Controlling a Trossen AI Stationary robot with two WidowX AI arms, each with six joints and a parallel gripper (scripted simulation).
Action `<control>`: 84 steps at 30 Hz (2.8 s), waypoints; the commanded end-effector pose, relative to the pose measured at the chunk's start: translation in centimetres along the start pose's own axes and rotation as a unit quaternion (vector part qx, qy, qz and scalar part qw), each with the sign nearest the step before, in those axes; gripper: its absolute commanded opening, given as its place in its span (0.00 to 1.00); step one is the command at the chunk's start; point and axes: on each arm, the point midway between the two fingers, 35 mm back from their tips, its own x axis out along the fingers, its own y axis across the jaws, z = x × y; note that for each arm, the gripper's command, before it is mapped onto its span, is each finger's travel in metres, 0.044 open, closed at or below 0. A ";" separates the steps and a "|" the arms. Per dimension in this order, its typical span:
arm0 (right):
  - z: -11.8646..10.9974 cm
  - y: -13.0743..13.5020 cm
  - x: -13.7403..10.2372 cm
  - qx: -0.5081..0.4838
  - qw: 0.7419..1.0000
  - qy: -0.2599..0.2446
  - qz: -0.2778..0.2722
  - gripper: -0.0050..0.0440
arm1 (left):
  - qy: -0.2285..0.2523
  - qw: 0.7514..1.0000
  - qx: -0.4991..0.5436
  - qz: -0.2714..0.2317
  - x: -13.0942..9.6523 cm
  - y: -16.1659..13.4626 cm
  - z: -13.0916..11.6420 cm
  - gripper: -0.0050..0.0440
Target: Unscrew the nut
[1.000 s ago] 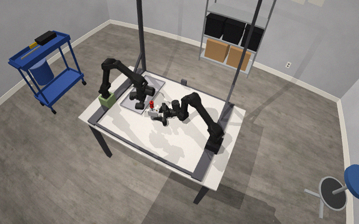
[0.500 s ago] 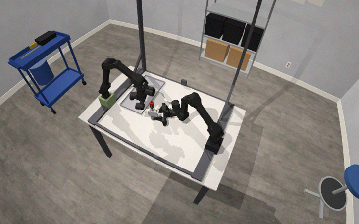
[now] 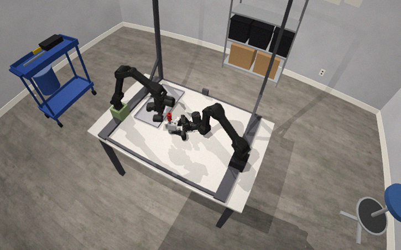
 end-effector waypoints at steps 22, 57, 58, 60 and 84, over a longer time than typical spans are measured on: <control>-2.6 0.2 -0.8 0.002 1.000 0.014 0.006 0.71 | -0.014 1.000 -0.013 -0.001 0.3 -0.4 1.6 0.60; -5.1 0.2 -0.9 0.002 1.000 0.015 0.006 0.71 | -0.014 1.000 -0.013 -0.001 0.3 -0.4 1.6 0.60; -5.2 0.2 -0.9 0.002 1.000 0.015 0.006 0.71 | -0.014 1.000 -0.013 -0.001 0.3 -0.4 1.6 0.60; -5.4 0.2 -0.9 0.002 1.000 0.015 0.006 0.71 | -0.014 1.000 -0.013 -0.001 0.3 -0.4 1.6 0.60; -6.6 0.2 -1.2 0.002 1.000 0.019 0.006 0.71 | -0.014 1.000 -0.013 -0.001 0.3 -0.4 1.6 0.60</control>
